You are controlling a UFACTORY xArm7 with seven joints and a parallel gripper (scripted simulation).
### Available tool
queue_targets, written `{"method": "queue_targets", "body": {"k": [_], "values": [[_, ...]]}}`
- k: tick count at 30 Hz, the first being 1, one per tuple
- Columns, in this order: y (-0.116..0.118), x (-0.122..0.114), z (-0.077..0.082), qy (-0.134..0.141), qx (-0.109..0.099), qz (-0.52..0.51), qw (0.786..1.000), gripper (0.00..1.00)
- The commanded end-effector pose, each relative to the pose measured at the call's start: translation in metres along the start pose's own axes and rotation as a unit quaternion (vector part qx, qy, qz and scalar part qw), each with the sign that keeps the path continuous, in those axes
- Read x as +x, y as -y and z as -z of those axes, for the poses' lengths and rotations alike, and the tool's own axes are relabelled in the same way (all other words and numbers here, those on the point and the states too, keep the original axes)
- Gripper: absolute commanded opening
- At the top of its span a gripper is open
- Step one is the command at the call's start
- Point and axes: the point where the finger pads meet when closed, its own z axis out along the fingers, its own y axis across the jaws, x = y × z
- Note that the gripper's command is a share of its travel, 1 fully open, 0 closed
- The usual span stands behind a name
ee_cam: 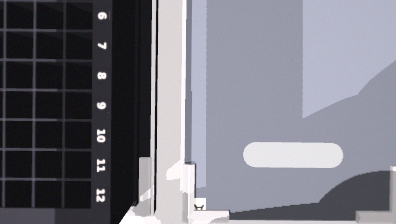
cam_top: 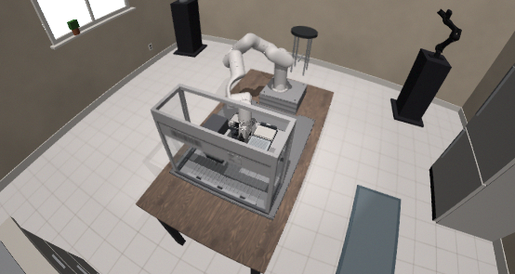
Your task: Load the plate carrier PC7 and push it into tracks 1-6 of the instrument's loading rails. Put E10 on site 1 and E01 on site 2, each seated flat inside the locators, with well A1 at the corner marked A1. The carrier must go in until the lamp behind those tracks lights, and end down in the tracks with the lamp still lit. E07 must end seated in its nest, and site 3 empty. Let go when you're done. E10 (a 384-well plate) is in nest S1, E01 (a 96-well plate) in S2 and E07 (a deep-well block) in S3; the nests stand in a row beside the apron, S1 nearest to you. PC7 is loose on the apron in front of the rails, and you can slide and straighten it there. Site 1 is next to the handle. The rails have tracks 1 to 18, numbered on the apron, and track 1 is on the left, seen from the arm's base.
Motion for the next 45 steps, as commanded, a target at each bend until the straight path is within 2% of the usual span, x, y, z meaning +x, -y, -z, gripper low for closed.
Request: {"method": "queue_targets", "body": {"k": [1,45], "values": [[0.002,0.0,0.0,0.0,0.002,0.0,1.0,1.0],[0.002,-0.016,0.0,0.0,0.002,0.0,1.0,1.0]]}}
